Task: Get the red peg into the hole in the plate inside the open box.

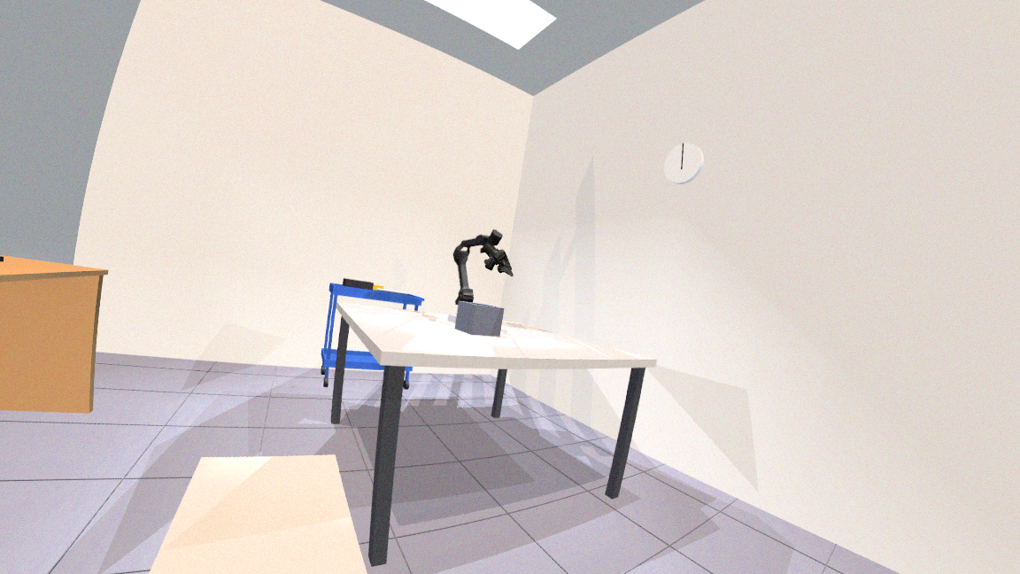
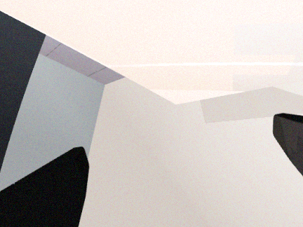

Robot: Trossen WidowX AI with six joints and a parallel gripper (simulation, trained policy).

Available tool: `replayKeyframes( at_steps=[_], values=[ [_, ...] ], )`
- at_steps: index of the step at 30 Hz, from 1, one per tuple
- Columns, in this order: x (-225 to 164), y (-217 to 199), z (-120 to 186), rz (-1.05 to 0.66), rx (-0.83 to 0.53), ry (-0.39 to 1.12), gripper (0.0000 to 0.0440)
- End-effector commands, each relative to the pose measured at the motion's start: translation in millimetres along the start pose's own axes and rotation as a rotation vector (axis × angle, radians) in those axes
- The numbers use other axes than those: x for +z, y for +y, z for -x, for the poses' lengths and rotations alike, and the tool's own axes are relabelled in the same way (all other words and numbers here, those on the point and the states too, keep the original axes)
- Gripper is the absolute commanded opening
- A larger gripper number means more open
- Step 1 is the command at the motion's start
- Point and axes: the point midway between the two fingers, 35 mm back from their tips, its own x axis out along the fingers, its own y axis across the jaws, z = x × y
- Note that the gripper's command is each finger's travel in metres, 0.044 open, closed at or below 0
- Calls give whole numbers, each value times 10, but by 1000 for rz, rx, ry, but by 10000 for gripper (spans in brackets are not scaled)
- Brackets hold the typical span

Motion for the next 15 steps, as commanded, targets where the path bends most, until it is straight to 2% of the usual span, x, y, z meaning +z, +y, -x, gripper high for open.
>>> replayKeyframes(
  at_steps=[1,15],
  values=[
    [58,-211,-69,24,-71,-28,414],
    [428,-1149,-253,191,-393,-199,411]
  ],
)
